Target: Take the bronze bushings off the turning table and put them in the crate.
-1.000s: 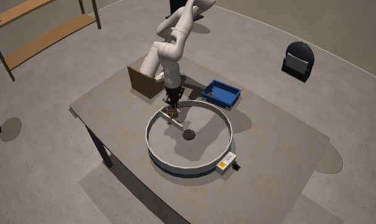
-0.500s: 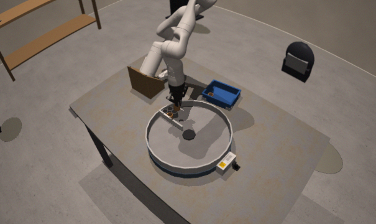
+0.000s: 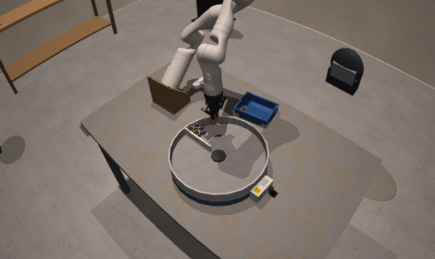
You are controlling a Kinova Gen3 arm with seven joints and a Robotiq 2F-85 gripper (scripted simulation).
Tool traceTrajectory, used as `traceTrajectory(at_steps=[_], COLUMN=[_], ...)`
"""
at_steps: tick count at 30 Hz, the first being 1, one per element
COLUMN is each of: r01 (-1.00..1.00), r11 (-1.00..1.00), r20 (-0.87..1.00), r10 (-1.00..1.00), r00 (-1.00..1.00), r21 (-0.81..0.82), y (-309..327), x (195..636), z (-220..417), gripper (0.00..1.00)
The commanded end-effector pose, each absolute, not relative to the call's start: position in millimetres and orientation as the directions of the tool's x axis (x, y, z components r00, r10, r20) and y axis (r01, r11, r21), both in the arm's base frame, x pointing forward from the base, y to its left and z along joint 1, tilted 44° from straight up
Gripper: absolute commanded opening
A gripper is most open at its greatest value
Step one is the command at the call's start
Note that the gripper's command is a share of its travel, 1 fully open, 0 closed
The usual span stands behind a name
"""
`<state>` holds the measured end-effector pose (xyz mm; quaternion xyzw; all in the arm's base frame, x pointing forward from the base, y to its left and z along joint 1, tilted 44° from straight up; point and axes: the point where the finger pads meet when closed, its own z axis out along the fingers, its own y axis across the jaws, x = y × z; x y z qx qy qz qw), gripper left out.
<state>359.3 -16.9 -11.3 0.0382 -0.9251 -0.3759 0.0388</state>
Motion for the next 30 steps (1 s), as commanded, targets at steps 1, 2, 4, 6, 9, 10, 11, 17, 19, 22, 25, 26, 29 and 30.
traceTrajectory(at_steps=[1, 2, 4, 6, 9, 10, 11, 17, 19, 22, 25, 26, 29, 30], r01=[-0.056, -0.056, -0.056, -0.056, -0.056, -0.056, -0.056, -0.055, -0.055, -0.055, -0.055, -0.055, -0.055, -0.055], r11=[0.714, 0.714, 0.714, 0.714, 0.714, 0.714, 0.714, 0.714, 0.714, 0.714, 0.714, 0.714, 0.714, 0.714], r20=[0.033, 0.033, 0.033, 0.033, 0.033, 0.033, 0.033, 0.034, 0.034, 0.034, 0.034, 0.034, 0.034, 0.034], r10=[-0.11, -0.11, -0.11, -0.11, -0.11, -0.11, -0.11, -0.11, -0.11, -0.11, -0.11, -0.11, -0.11, -0.11], r00=[-0.993, -0.993, -0.993, -0.993, -0.993, -0.993, -0.993, -0.993, -0.993, -0.993, -0.993, -0.993, -0.993, -0.993], r21=[0.698, 0.698, 0.698, 0.698, 0.698, 0.698, 0.698, 0.698, 0.698, 0.698, 0.698, 0.698, 0.698, 0.698], y=[2.5, 10.4, 18.2, 18.2, 18.2, 18.2, 18.2, 33.7, 49.3, 57.1, 57.1, 57.1, 57.1, 57.1], x=[367.0, 369.8, 372.6, 372.6, 372.6, 372.6, 372.6, 377.9, 383.5, 386.3, 386.3, 386.3, 386.3, 386.3], z=[7.7, 14.8, 22.0, 22.0, 22.0, 22.0, 22.0, 35.9, 50.2, 57.3, 57.3, 57.3, 57.3, 57.3], gripper=[0.0, 0.0, 0.0, 0.0, 0.0, 0.0, 0.0, 0.0, 0.0, 0.0, 0.0, 0.0, 0.0, 0.0])
